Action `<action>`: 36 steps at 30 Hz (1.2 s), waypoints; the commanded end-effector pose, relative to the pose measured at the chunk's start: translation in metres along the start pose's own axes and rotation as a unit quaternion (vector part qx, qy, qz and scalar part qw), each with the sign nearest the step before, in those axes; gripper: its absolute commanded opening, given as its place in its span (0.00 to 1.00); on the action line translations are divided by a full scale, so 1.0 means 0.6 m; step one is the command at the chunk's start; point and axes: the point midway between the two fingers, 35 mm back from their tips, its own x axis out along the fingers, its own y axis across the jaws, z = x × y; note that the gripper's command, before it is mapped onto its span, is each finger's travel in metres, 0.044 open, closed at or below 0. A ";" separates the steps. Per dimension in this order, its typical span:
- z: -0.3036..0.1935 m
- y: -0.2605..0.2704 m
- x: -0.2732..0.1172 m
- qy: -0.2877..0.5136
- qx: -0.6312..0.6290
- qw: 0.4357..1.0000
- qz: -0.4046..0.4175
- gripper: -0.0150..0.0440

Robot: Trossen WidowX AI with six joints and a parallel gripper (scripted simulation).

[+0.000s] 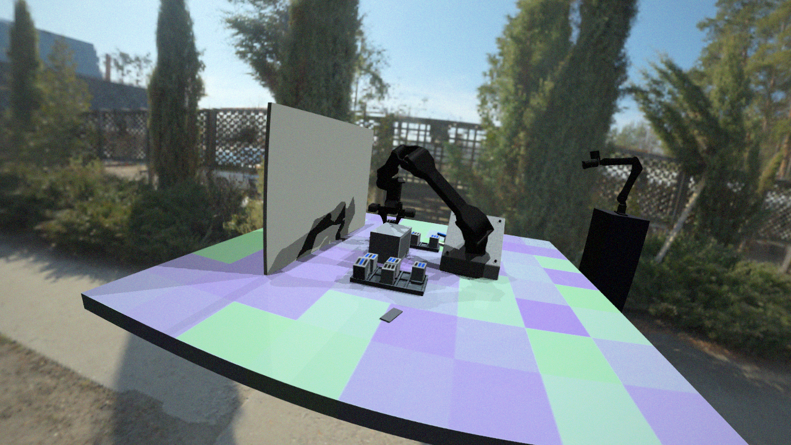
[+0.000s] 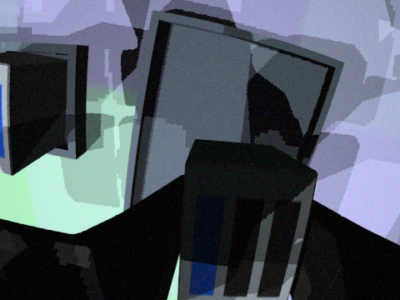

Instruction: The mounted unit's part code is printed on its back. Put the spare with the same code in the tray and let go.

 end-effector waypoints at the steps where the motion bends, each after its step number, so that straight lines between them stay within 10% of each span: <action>1: 0.002 0.003 0.008 -0.003 0.005 1.000 0.000 0.25; 20: 0.005 0.006 0.033 -0.004 0.004 1.000 0.000 0.25; 36: 0.003 0.003 0.028 -0.001 0.000 1.000 0.000 0.97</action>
